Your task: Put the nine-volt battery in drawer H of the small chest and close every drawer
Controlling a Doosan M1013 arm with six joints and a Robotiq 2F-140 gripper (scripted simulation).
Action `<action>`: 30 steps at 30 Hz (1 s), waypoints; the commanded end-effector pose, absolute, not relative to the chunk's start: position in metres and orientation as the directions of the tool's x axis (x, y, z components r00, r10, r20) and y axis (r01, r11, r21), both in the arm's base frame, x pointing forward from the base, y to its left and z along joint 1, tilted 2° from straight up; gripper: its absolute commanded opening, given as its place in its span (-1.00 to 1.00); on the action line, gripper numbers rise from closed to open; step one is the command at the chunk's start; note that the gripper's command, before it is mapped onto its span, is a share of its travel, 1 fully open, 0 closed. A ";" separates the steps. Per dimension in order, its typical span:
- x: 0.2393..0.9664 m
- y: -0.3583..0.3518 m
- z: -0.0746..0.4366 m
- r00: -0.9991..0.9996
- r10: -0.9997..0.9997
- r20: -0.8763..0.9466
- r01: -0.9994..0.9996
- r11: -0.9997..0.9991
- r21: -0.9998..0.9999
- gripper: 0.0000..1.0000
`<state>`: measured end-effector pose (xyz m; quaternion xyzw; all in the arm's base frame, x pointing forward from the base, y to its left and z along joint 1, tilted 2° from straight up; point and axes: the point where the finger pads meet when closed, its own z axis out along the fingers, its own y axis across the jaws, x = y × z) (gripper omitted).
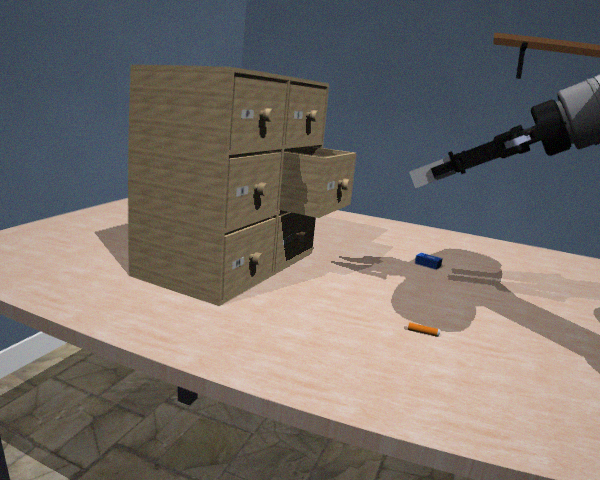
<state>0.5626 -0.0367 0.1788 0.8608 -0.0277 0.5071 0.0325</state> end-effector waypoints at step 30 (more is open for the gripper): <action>0.543 -0.034 0.199 0.699 -0.036 0.714 -0.076 -0.997 0.024 -0.60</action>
